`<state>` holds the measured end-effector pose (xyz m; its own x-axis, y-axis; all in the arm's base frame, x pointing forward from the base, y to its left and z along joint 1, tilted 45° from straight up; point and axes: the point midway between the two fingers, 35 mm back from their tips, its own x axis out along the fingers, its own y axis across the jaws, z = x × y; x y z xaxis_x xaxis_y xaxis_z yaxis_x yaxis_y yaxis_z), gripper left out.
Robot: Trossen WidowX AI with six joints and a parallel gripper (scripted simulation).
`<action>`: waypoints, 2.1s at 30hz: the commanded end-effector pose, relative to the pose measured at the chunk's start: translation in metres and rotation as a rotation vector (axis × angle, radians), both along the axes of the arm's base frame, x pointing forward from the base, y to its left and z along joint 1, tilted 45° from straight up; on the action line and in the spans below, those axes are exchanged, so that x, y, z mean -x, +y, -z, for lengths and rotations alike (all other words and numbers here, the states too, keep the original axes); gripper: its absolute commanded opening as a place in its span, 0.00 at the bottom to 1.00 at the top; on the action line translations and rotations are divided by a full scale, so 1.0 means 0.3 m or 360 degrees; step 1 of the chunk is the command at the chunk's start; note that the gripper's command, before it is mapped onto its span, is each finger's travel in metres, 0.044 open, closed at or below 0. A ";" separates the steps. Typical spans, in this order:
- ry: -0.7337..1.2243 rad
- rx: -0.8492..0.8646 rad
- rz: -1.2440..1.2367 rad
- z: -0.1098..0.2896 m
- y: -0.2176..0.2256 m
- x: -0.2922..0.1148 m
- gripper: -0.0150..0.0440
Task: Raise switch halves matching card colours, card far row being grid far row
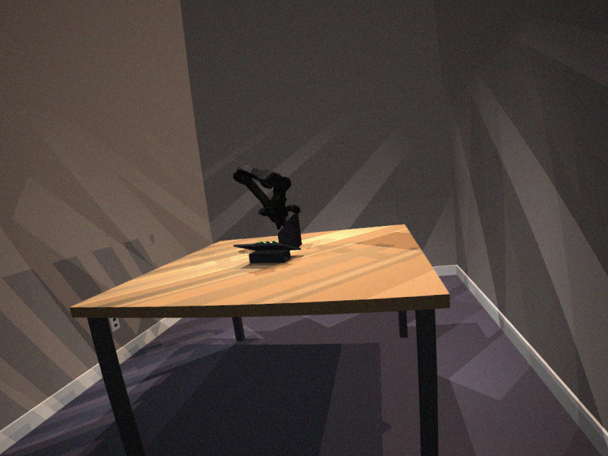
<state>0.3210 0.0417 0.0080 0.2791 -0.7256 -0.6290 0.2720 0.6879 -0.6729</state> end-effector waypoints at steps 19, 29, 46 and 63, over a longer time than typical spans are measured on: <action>-0.0016 0.0024 -0.0015 -0.049 -0.229 0.093 0.25; -0.0017 0.0026 -0.0015 -0.029 -0.254 0.085 0.25; -0.0017 0.0026 -0.0015 0.001 -0.288 0.072 0.25; -0.0017 0.0026 -0.0015 0.001 -0.288 0.072 0.25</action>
<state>0.2996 -0.0449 0.0089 0.2933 -0.7349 -0.6114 0.2765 0.6775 -0.6816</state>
